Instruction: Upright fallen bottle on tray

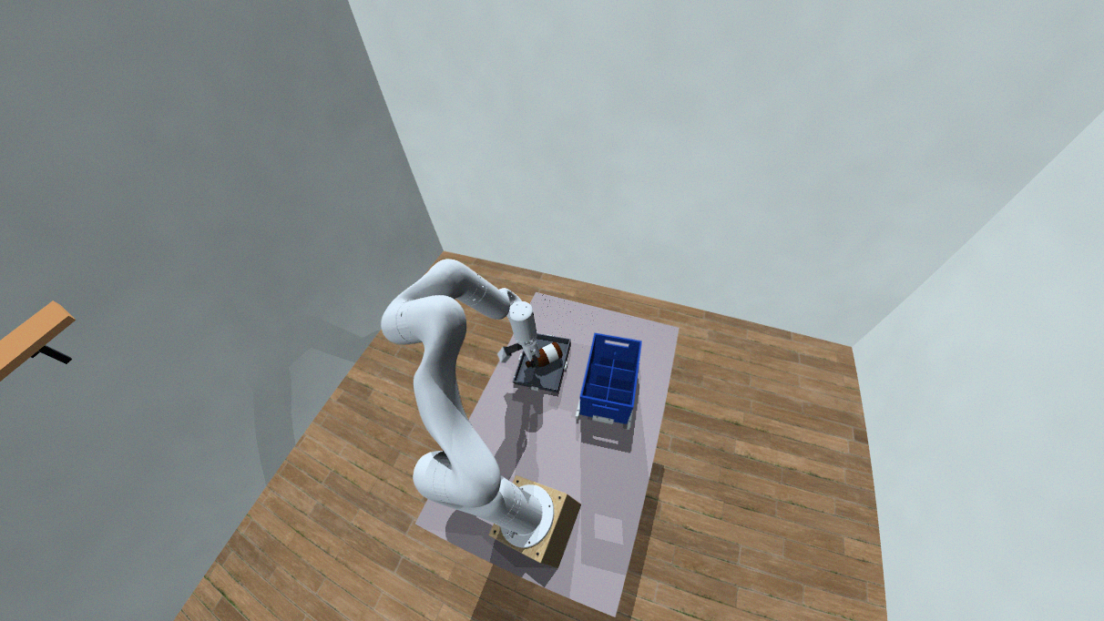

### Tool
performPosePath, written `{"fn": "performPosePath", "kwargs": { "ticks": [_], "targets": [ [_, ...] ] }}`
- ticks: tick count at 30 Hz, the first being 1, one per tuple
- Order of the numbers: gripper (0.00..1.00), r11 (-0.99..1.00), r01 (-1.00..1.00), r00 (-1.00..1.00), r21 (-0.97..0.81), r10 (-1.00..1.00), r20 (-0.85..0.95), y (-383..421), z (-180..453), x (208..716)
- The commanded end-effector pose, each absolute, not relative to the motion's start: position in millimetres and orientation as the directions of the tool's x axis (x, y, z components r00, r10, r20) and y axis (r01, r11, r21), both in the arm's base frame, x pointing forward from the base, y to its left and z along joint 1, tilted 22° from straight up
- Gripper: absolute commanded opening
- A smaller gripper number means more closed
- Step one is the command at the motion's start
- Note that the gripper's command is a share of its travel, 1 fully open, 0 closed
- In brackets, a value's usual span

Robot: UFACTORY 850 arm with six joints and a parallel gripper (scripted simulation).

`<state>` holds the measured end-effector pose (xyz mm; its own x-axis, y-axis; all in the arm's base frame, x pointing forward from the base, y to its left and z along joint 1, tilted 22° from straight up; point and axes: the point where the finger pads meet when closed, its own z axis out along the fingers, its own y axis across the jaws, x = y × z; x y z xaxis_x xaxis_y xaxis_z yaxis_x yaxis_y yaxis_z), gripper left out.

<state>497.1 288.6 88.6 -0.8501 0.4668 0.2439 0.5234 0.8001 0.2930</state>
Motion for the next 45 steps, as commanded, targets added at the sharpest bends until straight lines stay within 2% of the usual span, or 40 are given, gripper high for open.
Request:
{"fn": "performPosePath", "kwargs": {
  "ticks": [1, 45],
  "targets": [
    [0.65, 0.8, 0.523, -0.85, 0.295, 0.467, 0.243, 290, 86, 498],
    [0.65, 0.8, 0.523, -0.85, 0.295, 0.467, 0.243, 302, 57, 496]
  ]
}}
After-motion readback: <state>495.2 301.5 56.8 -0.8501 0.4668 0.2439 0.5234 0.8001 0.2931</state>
